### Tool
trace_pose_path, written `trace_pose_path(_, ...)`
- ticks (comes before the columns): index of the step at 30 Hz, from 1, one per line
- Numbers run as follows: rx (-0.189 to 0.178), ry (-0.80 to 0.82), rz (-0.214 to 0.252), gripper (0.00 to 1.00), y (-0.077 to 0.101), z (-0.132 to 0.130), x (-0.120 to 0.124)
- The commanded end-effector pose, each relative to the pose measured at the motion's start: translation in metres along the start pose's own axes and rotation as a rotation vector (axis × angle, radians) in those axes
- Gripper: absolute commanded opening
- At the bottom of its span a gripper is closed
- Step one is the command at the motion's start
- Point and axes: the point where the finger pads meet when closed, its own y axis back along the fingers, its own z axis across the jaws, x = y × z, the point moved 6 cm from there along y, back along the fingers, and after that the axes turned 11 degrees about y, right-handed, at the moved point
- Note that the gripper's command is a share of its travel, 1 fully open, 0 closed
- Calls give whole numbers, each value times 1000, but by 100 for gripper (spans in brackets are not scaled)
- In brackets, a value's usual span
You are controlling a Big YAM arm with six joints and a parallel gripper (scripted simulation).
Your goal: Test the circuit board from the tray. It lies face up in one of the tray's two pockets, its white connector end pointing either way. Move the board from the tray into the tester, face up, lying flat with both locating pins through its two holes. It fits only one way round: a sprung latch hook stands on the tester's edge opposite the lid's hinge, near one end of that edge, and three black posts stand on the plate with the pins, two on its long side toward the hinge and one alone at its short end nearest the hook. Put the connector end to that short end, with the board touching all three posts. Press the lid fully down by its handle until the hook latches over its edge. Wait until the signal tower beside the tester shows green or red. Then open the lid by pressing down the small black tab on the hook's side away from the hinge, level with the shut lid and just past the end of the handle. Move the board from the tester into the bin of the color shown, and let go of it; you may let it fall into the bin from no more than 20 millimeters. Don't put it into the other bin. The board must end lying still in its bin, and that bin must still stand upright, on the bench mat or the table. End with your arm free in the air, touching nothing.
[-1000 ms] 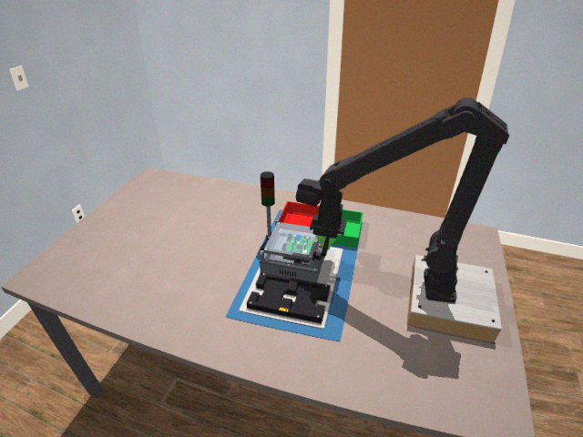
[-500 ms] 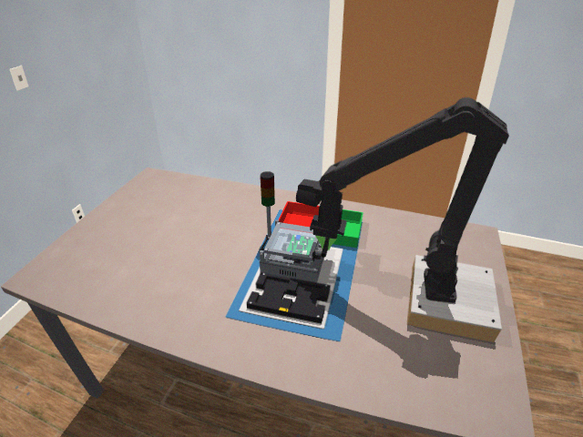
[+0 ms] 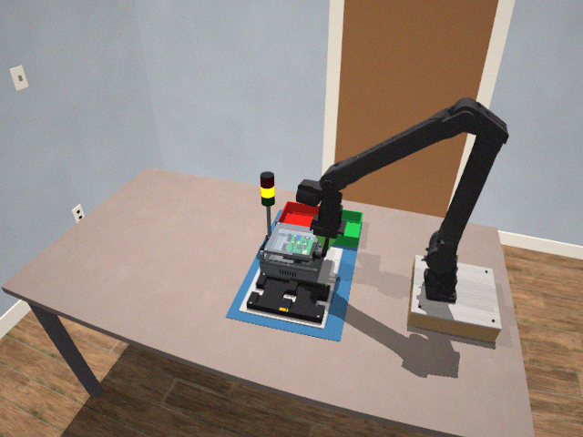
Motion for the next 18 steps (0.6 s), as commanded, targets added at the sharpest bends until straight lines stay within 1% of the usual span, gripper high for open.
trace_pose_path(1,17,2,9,0,-29,2,-2)
trace_pose_path(18,17,2,9,0,-29,2,-2)
